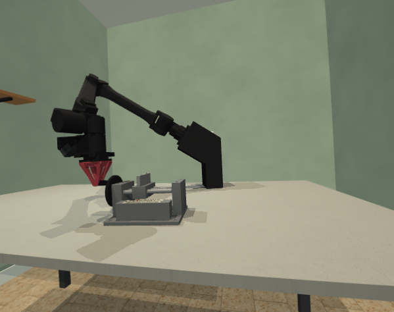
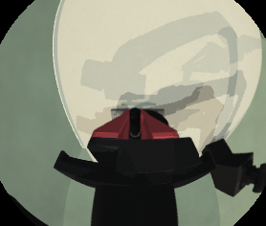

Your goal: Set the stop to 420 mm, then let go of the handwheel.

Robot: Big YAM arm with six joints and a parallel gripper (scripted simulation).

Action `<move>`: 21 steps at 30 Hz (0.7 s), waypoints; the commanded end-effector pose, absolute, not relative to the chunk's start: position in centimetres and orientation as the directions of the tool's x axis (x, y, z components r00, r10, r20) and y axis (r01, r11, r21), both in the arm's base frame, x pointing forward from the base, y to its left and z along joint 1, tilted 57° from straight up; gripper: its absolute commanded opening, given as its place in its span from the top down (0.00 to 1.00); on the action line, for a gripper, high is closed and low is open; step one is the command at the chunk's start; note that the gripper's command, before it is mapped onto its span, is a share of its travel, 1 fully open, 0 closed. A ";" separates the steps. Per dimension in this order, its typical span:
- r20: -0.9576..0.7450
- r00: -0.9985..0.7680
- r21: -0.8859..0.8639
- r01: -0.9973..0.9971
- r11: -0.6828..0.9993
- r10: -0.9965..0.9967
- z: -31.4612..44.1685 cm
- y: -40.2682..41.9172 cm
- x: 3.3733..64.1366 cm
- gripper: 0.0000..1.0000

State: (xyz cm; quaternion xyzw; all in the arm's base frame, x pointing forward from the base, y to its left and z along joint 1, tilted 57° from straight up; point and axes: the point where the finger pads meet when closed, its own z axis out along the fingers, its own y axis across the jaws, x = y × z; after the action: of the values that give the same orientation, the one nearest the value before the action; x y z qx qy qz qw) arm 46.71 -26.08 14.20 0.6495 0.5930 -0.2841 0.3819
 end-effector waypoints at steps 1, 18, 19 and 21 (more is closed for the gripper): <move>-0.822 0.158 0.189 0.982 0.000 0.548 14.9 -27.1 48.5 0.94; -0.822 0.157 0.188 0.982 0.000 0.548 14.3 -28.2 49.3 0.94; -0.822 0.157 0.188 0.982 0.000 0.548 14.3 -28.2 49.3 0.94; -0.822 0.157 0.187 0.982 0.000 0.547 14.1 -28.6 49.5 0.94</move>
State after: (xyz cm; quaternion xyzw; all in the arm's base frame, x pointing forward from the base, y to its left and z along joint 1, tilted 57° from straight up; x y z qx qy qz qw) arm 48.03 -27.40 13.53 0.6494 0.5933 -0.2823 0.3828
